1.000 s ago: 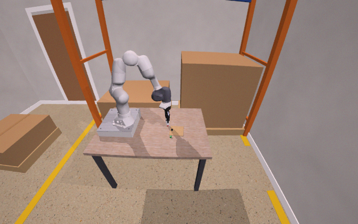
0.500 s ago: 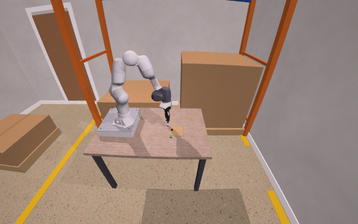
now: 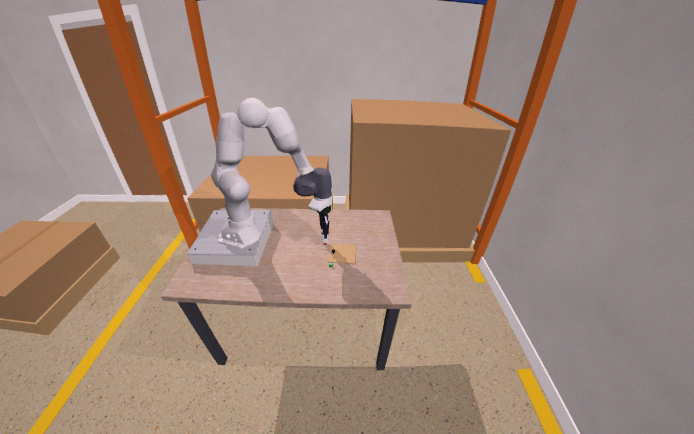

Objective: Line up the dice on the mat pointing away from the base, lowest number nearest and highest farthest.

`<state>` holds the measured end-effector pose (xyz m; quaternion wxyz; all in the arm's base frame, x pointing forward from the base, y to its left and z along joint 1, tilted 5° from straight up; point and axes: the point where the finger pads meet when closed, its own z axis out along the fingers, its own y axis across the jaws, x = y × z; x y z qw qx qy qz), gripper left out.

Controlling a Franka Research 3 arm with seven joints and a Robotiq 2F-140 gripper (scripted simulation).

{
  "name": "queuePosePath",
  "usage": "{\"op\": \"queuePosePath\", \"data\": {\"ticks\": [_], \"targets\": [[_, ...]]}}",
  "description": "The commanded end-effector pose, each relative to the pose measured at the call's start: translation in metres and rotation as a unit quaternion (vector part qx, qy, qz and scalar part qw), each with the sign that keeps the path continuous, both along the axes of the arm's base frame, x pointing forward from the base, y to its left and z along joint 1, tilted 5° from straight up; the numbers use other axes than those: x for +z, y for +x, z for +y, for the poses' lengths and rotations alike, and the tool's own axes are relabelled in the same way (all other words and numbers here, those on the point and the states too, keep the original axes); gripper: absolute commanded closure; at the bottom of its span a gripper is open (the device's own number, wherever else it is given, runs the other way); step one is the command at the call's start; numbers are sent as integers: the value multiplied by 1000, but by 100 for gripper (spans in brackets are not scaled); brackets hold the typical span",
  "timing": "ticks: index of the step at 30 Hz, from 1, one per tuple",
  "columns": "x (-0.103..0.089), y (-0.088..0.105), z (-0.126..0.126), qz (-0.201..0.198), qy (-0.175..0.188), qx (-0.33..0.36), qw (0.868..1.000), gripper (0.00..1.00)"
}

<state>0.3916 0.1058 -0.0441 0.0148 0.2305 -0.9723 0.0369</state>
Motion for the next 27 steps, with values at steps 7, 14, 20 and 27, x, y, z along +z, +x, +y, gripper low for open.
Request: {"op": "queuePosePath", "data": {"ticks": [7,14,20,27], "targets": [[0,0,0,0,0,3,1000,81],[-2,0,0,0,0,3,1000,81],[-8,0,-1,0,0,3,1000,81],[-17,0,-1,0,0,3,1000,81]]}}
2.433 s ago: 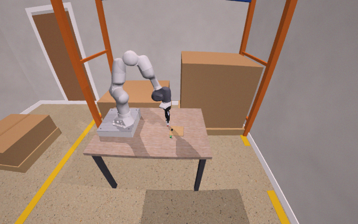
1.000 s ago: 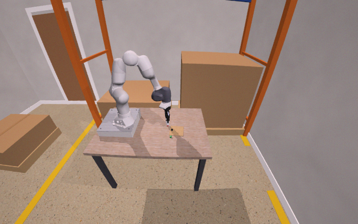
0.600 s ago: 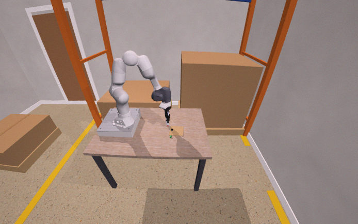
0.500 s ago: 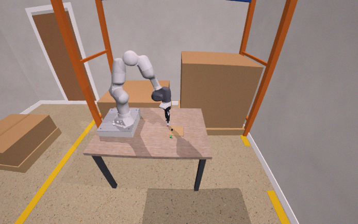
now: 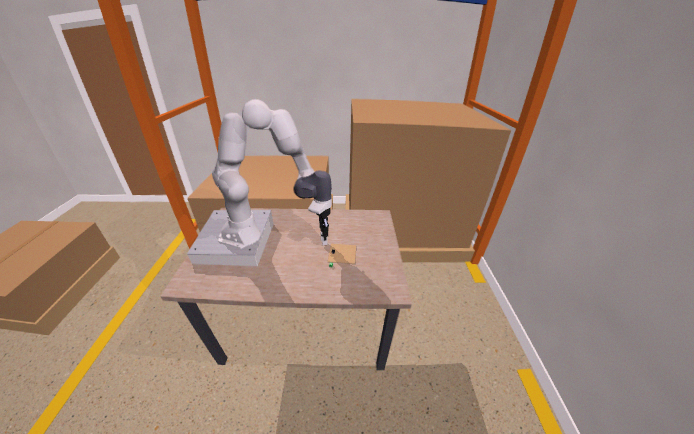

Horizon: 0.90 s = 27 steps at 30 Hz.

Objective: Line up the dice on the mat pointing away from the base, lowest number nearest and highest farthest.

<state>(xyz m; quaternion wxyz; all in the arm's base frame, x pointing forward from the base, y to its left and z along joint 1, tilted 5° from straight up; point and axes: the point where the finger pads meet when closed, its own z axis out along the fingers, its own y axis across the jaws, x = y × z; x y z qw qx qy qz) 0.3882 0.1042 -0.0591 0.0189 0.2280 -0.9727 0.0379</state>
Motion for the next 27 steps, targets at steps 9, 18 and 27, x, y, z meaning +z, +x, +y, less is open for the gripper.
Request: {"op": "queuePosePath", "data": {"ticks": [9,18,27], "targets": [[-7,3,0,-4,2,6,1000,81],[-7,3,0,-4,2,6,1000,81],[-7,3,0,-4,2,6,1000,81]]}}
